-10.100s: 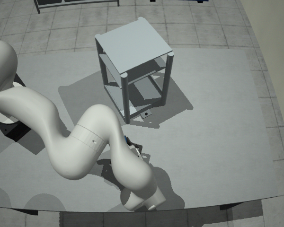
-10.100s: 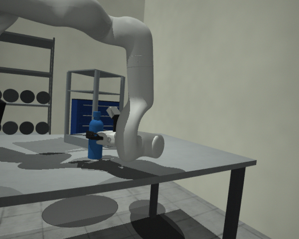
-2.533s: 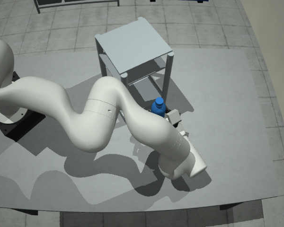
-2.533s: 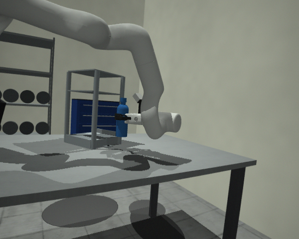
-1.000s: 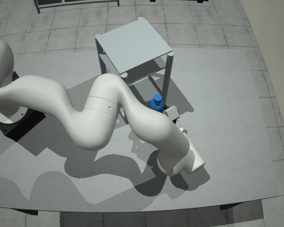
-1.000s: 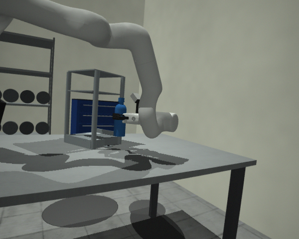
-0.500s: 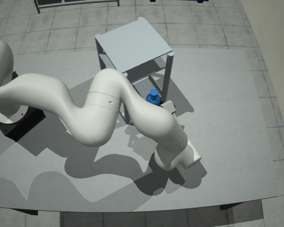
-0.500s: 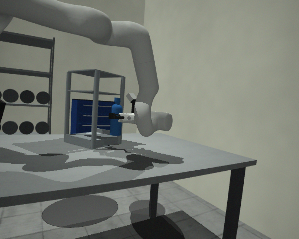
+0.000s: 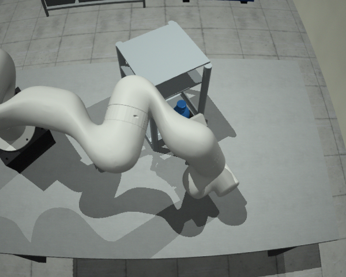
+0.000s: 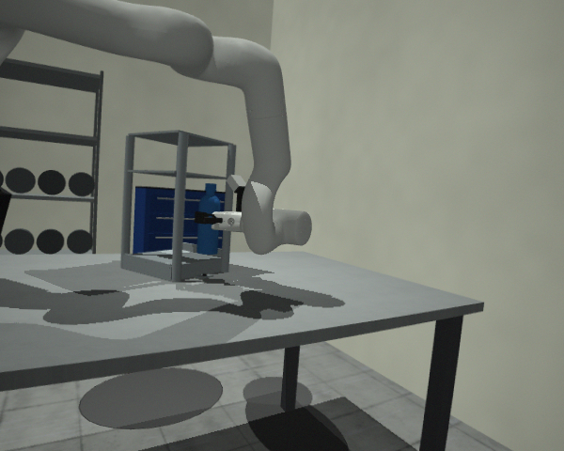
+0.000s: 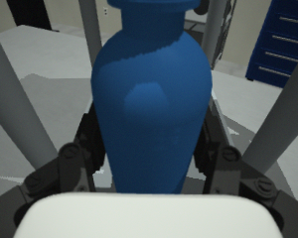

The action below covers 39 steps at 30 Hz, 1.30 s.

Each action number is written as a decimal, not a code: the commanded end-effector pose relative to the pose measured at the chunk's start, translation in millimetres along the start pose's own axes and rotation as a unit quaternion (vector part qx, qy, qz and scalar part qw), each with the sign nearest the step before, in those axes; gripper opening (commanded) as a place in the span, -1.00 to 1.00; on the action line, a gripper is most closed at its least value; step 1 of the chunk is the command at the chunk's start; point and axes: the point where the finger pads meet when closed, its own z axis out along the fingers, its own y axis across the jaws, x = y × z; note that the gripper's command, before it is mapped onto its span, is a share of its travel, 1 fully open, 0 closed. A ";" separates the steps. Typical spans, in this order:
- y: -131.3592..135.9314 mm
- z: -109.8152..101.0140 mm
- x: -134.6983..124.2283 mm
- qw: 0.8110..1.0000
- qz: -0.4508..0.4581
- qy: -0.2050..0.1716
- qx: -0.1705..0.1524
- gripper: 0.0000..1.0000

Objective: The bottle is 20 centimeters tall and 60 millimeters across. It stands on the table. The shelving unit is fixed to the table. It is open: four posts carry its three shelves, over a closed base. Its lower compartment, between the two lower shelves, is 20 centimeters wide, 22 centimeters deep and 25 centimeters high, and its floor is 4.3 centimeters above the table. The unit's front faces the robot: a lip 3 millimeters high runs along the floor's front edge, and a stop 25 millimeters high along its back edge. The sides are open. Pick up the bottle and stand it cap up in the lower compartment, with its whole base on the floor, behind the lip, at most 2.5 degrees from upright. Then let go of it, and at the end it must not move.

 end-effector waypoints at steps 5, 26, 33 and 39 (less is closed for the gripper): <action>0.8 21.6 0.8 1.000 -0.001 -0.001 -0.001 -1.00; 0.9 66.3 0.7 1.000 -0.001 -0.001 -0.001 -1.00; 0.9 71.6 0.7 1.000 -0.001 -0.001 -0.001 -1.00; 0.9 72.4 0.7 1.000 -0.001 -0.001 -0.001 -1.00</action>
